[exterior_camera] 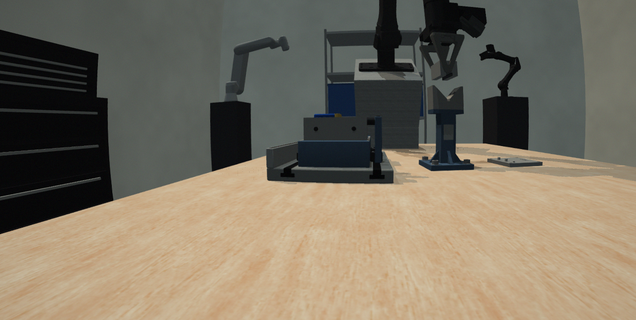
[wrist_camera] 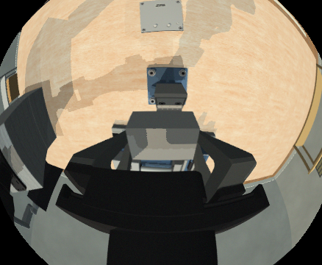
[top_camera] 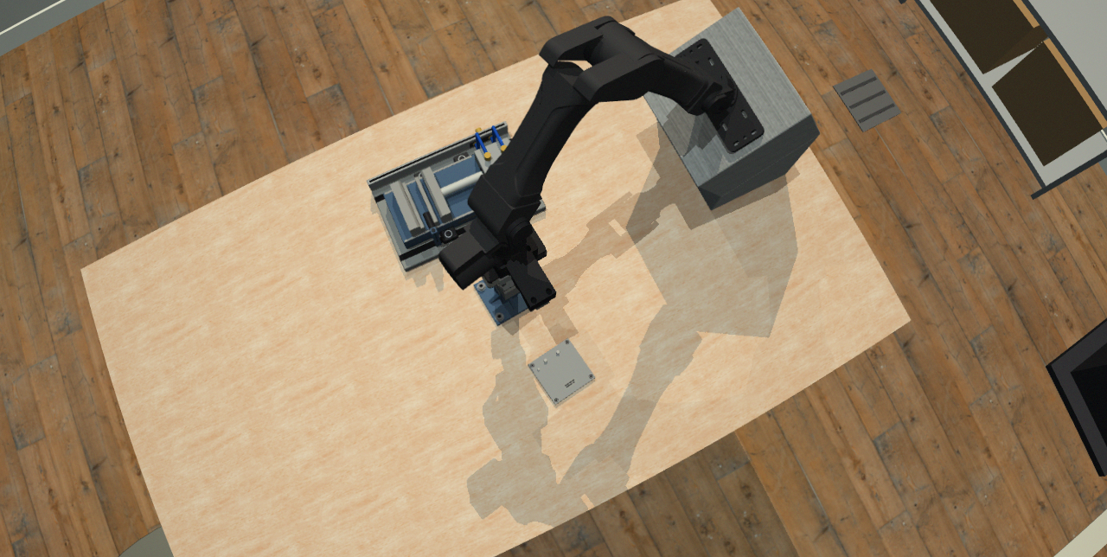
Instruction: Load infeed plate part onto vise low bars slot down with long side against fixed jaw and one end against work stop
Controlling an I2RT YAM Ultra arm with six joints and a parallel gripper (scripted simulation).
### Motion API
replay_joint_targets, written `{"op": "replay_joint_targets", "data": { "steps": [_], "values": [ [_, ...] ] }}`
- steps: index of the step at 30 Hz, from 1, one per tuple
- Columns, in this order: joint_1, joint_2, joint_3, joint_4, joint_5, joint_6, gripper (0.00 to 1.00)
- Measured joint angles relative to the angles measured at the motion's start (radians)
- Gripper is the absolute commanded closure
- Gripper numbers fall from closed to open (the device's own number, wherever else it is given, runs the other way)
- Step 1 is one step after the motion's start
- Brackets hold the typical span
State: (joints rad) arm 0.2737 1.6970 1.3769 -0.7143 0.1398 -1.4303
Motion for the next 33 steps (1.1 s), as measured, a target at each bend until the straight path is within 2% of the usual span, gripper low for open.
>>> {"op": "replay_joint_targets", "data": {
  "steps": [14, 33],
  "values": [
    [0.01, -0.045, 0.026, -0.074, 0.005, 0.008, 1.0],
    [0.015, -0.064, 0.043, -0.123, 0.007, 0.013, 1.0]
  ]
}}
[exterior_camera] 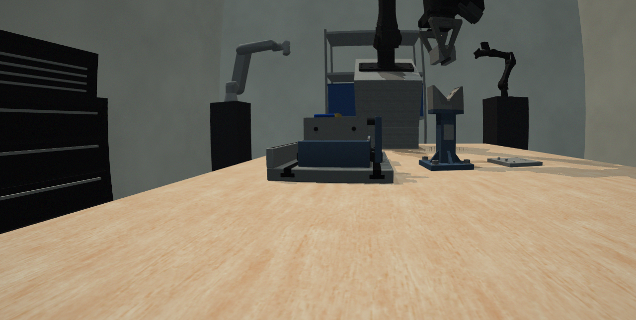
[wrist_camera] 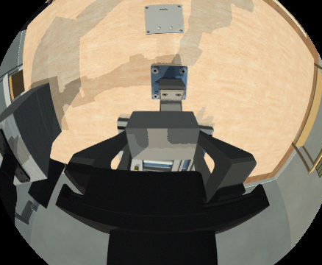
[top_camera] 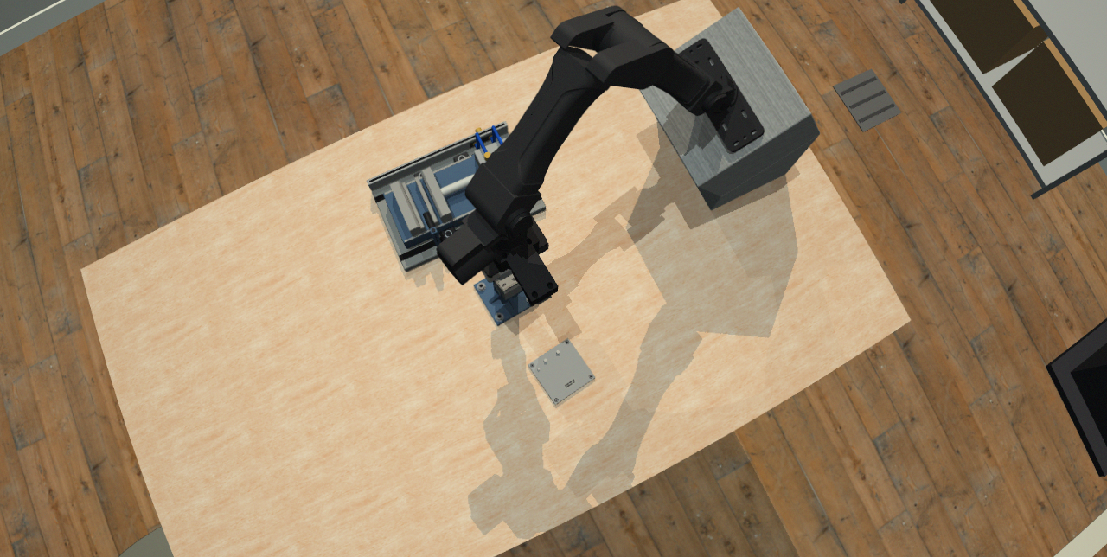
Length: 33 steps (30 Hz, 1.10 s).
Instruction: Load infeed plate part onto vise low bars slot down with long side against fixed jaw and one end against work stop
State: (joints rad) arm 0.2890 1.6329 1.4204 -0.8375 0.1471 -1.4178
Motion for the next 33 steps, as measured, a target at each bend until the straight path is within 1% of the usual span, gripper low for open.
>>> {"op": "replay_joint_targets", "data": {
  "steps": [17, 22, 33],
  "values": [
    [-0.011, 0.0, 0.003, -0.01, -0.002, 0.017, 1.0],
    [-0.028, 0.001, 0.026, -0.016, -0.01, 0.039, 1.0],
    [-0.1, 0.048, 0.087, -0.033, -0.037, 0.142, 1.0]
  ]
}}
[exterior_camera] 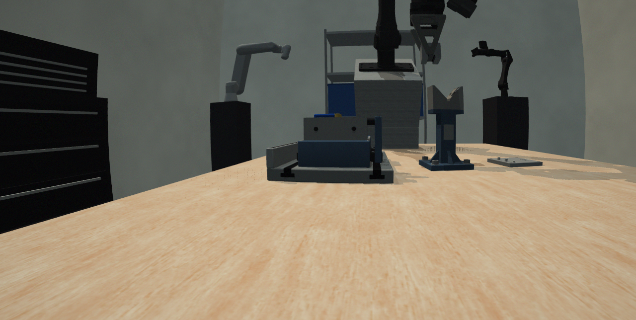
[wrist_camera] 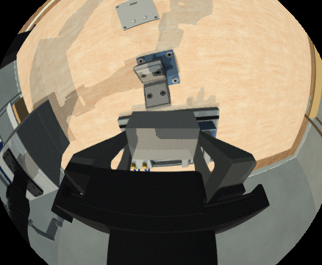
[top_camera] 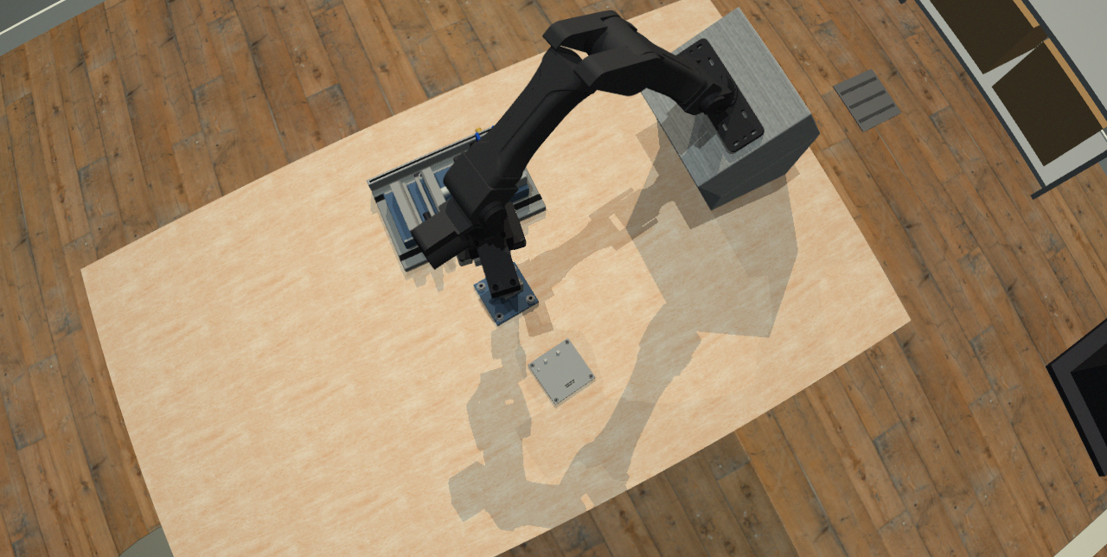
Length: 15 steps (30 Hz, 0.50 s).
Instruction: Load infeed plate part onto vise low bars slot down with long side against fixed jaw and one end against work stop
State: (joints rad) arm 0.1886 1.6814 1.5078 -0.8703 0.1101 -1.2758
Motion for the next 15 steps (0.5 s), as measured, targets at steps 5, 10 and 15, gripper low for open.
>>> {"op": "replay_joint_targets", "data": {
  "steps": [5, 10, 15],
  "values": [
    [-0.035, 0.019, 0.041, -0.019, -0.023, 0.064, 1.0],
    [-0.095, 0.058, 0.09, -0.033, -0.049, 0.151, 1.0],
    [-0.158, 0.093, 0.145, -0.053, -0.077, 0.249, 1.0]
  ]
}}
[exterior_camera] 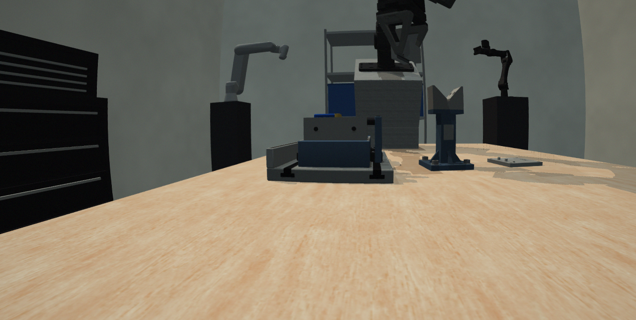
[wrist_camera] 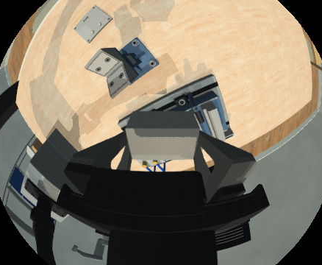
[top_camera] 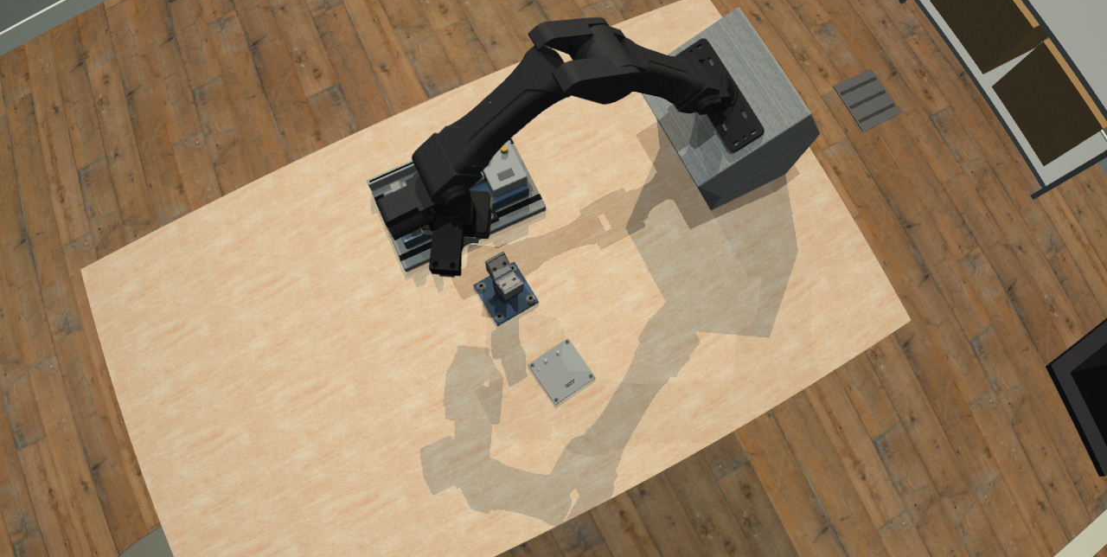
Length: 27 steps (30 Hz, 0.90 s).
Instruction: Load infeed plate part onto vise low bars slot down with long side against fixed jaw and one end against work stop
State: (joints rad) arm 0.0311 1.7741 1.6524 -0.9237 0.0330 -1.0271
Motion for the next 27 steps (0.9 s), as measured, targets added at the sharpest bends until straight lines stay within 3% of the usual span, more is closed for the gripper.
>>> {"op": "replay_joint_targets", "data": {
  "steps": [27],
  "values": [
    [-0.277, 0.157, 0.275, -0.119, -0.155, 0.502, 1.0]
  ]
}}
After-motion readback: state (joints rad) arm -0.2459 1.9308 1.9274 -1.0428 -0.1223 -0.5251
